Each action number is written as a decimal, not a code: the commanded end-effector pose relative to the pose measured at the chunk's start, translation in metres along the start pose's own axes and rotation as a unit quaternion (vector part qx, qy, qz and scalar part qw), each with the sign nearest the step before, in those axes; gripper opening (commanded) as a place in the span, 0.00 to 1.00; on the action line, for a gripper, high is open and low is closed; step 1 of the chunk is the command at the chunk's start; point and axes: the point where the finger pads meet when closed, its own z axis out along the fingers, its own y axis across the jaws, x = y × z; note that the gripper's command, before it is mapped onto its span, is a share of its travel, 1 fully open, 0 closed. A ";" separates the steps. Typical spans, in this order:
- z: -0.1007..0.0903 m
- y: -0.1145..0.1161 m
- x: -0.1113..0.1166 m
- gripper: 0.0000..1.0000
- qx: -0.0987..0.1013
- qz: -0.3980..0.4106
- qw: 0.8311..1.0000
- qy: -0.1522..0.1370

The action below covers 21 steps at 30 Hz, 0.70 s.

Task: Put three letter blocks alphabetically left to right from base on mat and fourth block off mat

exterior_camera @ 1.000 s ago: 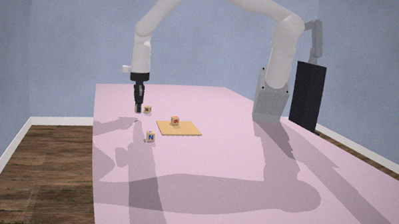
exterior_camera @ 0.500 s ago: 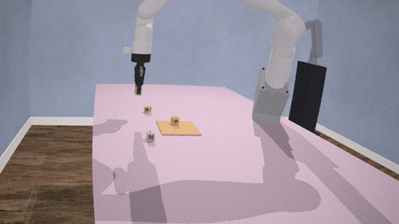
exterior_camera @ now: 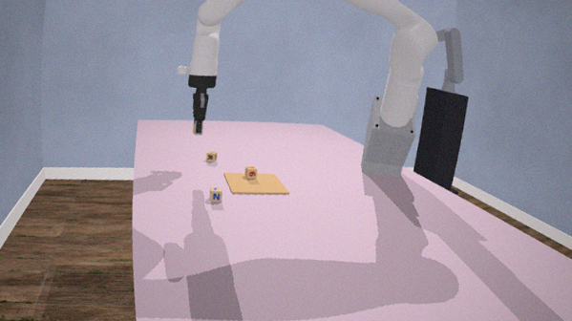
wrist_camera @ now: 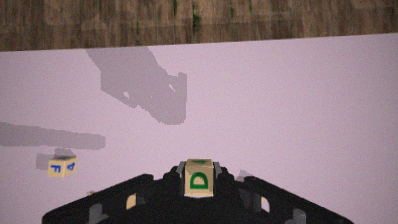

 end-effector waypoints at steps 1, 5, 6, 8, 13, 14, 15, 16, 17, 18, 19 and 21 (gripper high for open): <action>-0.001 -0.003 0.000 0.21 0.000 0.005 1.000 0.000; -0.001 -0.012 -0.003 0.21 0.005 0.027 1.000 0.001; 0.000 -0.016 -0.004 0.21 0.006 0.035 0.999 0.001; 0.000 -0.024 -0.007 0.21 0.010 0.053 0.999 0.000; 0.000 -0.038 -0.012 0.21 0.016 0.089 0.996 0.000; 0.000 -0.043 -0.014 0.21 0.018 0.103 0.995 -0.001; 0.001 -0.049 -0.016 0.21 0.020 0.118 0.993 -0.001; 0.001 -0.054 -0.019 0.21 0.022 0.134 0.991 -0.002; 0.001 -0.060 -0.022 0.21 0.024 0.151 0.988 -0.003; 0.001 -0.066 -0.025 0.21 0.026 0.168 0.985 -0.004; 0.001 -0.072 -0.028 0.21 0.028 0.187 0.982 -0.005; 0.002 -0.083 -0.035 0.21 0.031 0.226 0.974 -0.007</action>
